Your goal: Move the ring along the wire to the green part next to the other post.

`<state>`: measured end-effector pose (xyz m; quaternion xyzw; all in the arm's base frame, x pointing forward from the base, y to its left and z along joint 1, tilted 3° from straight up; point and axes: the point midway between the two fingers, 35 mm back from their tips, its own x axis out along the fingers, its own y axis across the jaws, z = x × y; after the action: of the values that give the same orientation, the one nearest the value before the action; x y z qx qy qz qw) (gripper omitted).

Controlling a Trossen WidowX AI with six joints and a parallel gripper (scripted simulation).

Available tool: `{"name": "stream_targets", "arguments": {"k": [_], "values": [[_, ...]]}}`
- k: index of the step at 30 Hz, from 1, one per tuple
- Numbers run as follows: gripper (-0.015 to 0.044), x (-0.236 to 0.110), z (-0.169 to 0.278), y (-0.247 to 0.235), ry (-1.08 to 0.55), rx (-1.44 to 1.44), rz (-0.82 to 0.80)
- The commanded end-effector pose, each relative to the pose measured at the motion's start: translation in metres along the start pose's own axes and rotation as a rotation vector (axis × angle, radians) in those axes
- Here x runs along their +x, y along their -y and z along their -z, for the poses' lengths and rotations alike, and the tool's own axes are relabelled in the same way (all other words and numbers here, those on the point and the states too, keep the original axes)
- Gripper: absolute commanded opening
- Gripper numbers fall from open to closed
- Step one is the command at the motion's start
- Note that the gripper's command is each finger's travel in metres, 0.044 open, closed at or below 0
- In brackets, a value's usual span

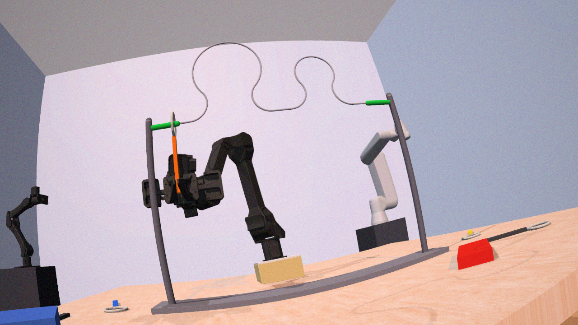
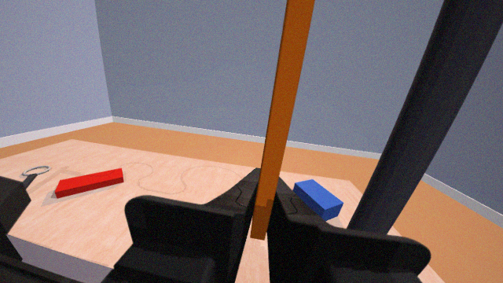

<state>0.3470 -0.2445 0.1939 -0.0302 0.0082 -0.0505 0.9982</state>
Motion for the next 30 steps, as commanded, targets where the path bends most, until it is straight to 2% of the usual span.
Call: {"name": "stream_targets", "arguments": {"k": [1,30], "values": [[-0.0150,0.000,-0.001,-0.004,0.001,0.005,0.003],[-0.0150,0.001,-0.001,-0.041,0.001,0.067,0.002]]}}
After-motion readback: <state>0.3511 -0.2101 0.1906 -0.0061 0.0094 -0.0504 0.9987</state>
